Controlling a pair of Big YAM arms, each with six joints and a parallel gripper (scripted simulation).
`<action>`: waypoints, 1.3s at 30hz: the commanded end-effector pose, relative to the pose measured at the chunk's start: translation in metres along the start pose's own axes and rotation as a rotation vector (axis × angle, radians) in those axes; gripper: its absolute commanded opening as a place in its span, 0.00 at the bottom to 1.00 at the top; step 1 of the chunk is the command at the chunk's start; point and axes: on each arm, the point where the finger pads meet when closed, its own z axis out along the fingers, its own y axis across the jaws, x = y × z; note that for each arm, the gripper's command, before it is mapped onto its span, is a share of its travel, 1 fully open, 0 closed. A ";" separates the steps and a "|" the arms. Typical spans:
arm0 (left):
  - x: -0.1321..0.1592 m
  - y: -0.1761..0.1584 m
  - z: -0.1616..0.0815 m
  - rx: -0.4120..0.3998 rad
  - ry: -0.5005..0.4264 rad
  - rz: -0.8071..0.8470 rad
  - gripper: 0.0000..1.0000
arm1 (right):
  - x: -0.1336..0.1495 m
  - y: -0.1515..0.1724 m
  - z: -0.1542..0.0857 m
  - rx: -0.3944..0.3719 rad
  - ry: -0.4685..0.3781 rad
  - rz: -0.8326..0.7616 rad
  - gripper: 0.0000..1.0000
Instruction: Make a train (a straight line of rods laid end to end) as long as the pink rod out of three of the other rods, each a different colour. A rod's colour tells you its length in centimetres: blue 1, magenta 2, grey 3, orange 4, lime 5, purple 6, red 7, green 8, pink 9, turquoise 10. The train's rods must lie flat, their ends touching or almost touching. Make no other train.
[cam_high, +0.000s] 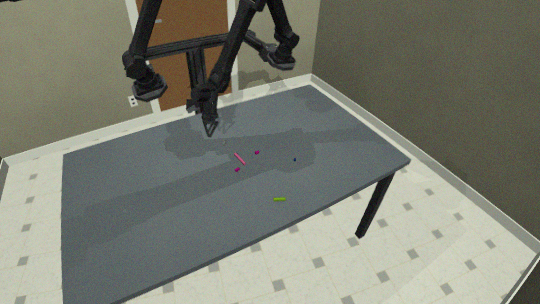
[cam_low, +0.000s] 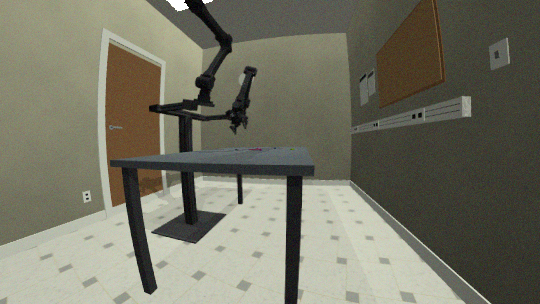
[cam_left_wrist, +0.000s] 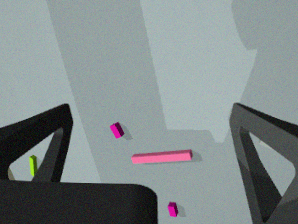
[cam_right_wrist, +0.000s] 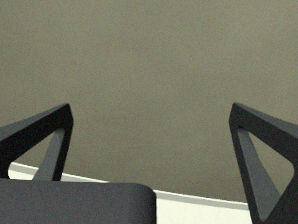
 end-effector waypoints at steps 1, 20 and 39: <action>0.007 0.003 0.016 0.057 0.040 0.145 1.00 | -0.024 -0.011 -0.008 0.024 -0.061 0.010 1.00; 0.096 -0.026 0.051 0.472 0.099 0.509 1.00 | -0.024 -0.011 -0.008 0.024 -0.061 0.010 1.00; 0.083 -0.013 0.041 0.440 0.083 0.506 1.00 | -0.024 -0.011 -0.008 0.024 -0.061 0.010 1.00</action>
